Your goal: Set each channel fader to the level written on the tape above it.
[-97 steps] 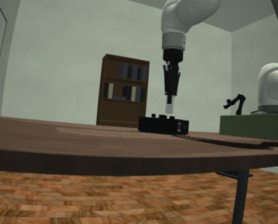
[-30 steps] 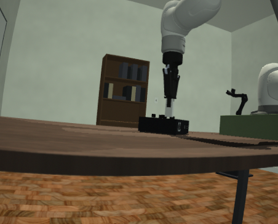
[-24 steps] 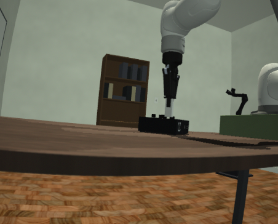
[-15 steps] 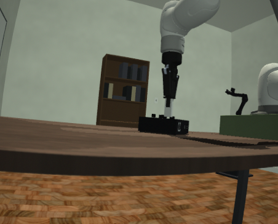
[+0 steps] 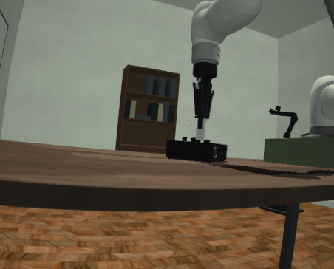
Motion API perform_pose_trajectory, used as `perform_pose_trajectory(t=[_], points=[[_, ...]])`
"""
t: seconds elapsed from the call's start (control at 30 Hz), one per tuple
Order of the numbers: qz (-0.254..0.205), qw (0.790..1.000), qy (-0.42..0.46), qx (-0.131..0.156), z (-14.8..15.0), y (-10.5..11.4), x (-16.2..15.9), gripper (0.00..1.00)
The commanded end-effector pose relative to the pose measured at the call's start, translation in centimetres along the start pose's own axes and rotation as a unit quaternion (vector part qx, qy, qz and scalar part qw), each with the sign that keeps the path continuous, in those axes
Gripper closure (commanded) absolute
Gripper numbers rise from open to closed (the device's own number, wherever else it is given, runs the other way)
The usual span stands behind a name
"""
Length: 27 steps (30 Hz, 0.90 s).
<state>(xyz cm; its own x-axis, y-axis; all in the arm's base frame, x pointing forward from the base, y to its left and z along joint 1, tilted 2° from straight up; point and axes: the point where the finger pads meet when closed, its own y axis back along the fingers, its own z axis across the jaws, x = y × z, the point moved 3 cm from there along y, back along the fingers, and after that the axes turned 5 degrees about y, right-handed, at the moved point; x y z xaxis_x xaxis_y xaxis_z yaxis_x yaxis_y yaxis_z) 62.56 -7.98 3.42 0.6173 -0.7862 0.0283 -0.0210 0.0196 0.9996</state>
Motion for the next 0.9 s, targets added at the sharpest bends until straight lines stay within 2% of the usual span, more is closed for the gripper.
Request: perform_pose_trajectory(t=[0.0,0.87], points=[[0.0,1.0,0.0,0.0,0.0,0.0,0.1,1.0],[0.0,1.0,0.0,0.0,0.1,0.0,1.5,1.0]])
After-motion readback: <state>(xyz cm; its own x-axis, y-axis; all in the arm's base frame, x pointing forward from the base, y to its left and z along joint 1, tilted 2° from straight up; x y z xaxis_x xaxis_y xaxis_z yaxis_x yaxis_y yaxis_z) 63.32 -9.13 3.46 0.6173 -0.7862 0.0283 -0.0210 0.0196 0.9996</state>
